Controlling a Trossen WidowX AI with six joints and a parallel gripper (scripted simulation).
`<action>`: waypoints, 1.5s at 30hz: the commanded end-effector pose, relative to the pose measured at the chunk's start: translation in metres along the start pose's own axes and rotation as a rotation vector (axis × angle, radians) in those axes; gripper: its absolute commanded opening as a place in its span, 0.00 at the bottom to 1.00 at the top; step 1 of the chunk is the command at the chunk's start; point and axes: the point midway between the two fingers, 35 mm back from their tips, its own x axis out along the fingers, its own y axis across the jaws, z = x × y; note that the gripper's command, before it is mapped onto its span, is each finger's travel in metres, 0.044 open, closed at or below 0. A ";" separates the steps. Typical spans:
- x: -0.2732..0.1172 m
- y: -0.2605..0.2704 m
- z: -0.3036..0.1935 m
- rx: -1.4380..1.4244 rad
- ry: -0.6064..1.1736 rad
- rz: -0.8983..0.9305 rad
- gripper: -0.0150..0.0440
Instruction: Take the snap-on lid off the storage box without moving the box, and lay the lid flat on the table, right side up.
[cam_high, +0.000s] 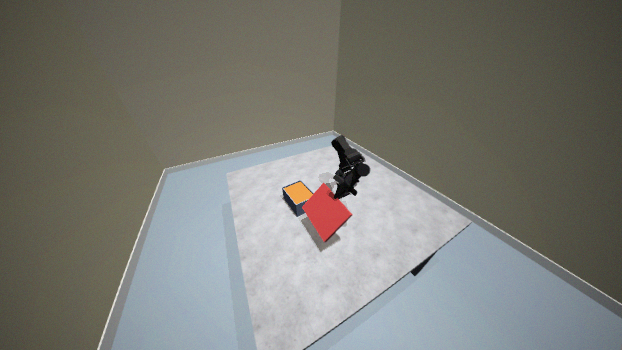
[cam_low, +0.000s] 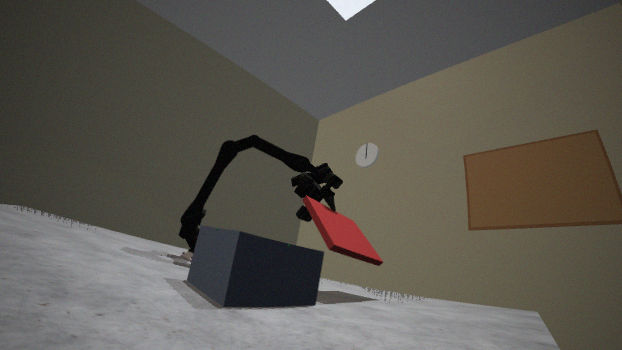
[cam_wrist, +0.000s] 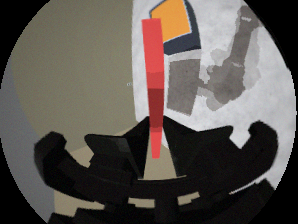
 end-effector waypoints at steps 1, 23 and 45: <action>-0.003 0.002 -0.007 0.008 -0.003 0.011 0.25; -0.002 -0.002 -0.035 0.009 -0.002 0.011 0.25; 0.011 -0.018 -0.033 0.009 -0.002 0.011 0.25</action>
